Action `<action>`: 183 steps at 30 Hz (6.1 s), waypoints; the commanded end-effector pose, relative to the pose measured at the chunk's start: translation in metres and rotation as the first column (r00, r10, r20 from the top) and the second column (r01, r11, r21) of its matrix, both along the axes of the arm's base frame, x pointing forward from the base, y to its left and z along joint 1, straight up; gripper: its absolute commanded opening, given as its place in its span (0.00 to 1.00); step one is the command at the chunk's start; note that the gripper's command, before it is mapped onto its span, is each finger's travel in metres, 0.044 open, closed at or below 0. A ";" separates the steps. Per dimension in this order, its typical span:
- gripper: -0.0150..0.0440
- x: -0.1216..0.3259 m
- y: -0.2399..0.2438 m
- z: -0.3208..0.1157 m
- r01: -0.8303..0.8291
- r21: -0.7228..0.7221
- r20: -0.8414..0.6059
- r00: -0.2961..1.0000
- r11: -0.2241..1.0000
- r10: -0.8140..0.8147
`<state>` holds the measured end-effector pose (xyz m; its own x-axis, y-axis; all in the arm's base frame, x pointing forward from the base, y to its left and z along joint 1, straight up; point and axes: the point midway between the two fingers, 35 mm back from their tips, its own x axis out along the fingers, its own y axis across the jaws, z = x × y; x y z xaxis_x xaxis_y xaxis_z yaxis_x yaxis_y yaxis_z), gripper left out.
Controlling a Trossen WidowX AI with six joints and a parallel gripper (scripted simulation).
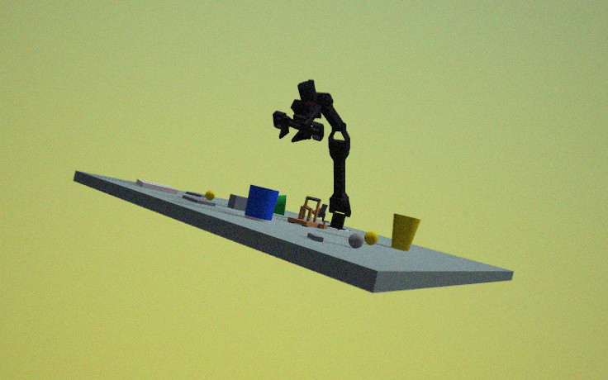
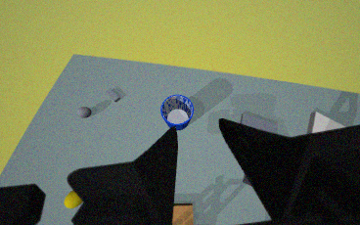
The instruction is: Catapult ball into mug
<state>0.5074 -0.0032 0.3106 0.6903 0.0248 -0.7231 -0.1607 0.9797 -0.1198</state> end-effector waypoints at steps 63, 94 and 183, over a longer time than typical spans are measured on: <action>0.25 -0.215 0.111 -0.123 -0.849 -0.434 -0.751 0.526 0.302 0.398; 0.25 -0.318 0.075 -0.157 -0.892 -0.175 -0.984 0.141 -0.418 0.111; 0.48 -0.308 0.138 -0.167 -0.901 -0.200 -0.977 0.155 -0.384 0.145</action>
